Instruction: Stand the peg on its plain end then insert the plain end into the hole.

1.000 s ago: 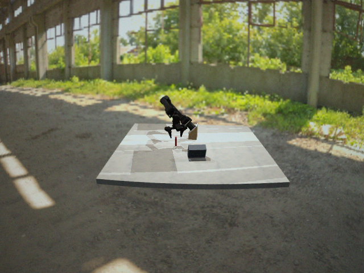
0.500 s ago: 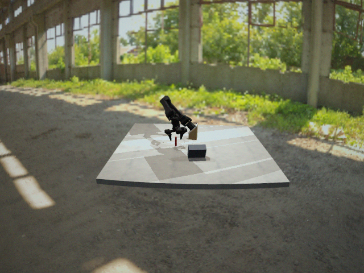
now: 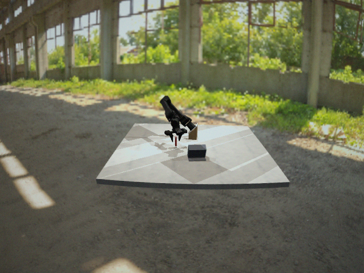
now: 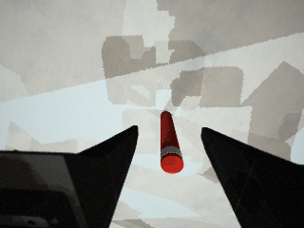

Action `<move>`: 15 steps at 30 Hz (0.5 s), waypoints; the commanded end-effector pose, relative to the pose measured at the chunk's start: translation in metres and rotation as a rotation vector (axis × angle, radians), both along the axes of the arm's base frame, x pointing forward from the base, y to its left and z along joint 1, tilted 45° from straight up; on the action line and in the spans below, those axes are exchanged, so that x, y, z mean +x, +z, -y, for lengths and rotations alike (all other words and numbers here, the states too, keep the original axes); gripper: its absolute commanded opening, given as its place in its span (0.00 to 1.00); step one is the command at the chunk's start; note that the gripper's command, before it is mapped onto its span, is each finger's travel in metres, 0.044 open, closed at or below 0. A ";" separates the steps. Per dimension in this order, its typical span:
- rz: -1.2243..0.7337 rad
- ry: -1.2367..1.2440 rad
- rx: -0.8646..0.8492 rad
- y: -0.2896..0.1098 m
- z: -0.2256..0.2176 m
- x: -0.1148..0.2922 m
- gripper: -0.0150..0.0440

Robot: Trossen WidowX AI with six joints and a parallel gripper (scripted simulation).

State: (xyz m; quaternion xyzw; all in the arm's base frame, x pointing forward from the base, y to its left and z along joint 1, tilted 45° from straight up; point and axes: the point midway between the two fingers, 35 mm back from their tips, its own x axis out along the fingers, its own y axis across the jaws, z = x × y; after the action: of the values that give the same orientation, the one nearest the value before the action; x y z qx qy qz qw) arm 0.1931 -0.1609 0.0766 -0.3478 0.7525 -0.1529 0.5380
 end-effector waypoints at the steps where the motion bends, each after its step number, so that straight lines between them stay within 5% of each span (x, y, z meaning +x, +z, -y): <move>1: 0.002 -0.003 0.000 0.000 0.000 0.000 0.60; 6: 0.002 -0.003 0.000 0.000 0.000 0.000 0.38; 15: 0.002 -0.003 0.001 0.001 -0.001 0.000 0.25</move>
State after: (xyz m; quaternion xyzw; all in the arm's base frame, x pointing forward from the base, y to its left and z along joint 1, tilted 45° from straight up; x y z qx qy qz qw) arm 0.1931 -0.1608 0.0767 -0.3475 0.7526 -0.1525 0.5381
